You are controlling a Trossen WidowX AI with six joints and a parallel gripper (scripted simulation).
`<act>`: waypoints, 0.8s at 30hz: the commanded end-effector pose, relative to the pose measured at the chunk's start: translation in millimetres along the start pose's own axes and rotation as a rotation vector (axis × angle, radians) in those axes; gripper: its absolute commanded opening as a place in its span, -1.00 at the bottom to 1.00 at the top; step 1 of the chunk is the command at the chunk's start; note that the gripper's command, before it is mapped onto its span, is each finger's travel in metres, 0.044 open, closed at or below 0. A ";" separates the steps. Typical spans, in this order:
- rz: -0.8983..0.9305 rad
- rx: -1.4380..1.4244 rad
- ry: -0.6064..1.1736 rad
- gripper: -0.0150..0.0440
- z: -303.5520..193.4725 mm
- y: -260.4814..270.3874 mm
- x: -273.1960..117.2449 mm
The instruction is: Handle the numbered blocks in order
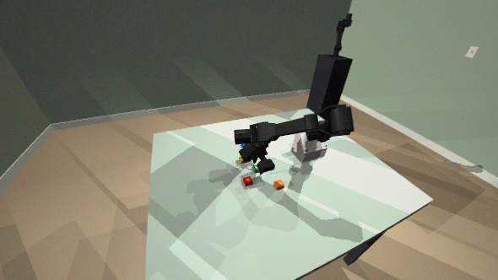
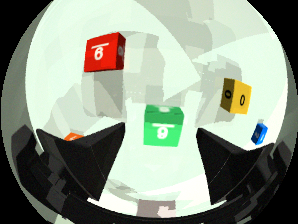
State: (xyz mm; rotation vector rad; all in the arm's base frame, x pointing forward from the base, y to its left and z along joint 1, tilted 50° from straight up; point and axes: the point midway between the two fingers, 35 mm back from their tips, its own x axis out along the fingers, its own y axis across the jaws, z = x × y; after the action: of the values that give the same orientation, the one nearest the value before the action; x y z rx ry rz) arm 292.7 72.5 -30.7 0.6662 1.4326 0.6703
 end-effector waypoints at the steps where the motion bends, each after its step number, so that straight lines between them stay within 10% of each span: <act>1: 0.003 0.005 -0.001 0.15 0.1 0.2 0.6; 4: 0.003 0.005 -0.001 -0.08 0.1 0.2 0.6; 24: 0.003 0.005 -0.001 -0.08 0.1 0.2 0.6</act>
State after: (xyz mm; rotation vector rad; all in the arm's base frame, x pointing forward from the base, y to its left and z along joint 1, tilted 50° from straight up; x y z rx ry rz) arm 292.7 72.8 -30.9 0.6668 1.4323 0.6707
